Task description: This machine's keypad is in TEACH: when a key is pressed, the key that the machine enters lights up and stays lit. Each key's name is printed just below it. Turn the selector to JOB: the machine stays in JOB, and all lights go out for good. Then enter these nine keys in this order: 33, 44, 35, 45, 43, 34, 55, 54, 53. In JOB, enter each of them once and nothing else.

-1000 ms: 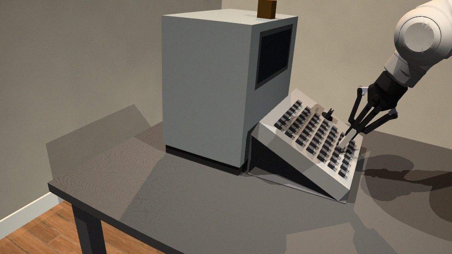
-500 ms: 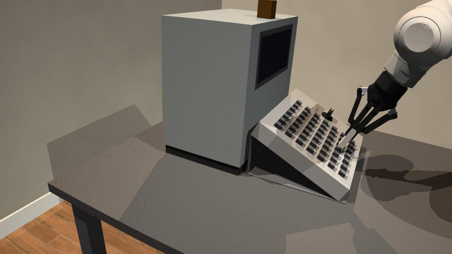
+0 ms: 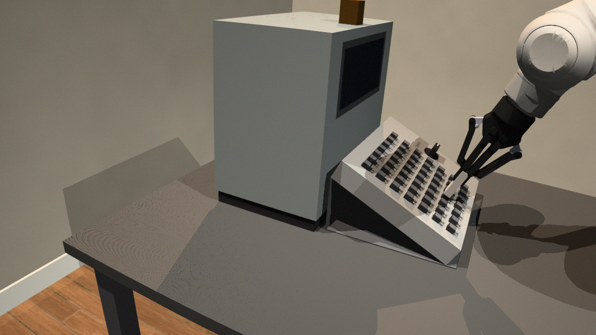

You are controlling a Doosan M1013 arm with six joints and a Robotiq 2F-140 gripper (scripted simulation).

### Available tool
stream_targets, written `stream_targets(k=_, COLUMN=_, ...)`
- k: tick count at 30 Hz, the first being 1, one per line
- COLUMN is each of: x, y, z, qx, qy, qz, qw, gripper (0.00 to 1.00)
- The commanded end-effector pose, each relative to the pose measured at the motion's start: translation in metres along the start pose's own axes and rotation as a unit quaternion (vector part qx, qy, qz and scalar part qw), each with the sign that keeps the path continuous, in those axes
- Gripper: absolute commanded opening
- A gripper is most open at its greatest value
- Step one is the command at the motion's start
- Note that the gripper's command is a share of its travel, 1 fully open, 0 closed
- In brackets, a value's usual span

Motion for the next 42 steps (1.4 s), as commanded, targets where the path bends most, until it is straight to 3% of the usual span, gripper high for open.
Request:
stream_targets(k=1, x=0.0038, y=-0.001, z=0.0009, qx=0.001, qy=0.0, qz=-0.001, qw=1.0, gripper=0.0)
stream_targets(k=42, x=0.0095, y=-0.001, z=0.0009, qx=0.001, qy=0.0, qz=-0.001, qw=1.0, gripper=0.0)
Point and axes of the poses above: the point where the finger pads meet when closed, its own x axis out along the fingers, its own z axis across the jaws, y = z × x, the point moved 2 cm from there along -x, back along the fingers, and after that the axes turned 5 degrees about -x, right-handed, at the moved point
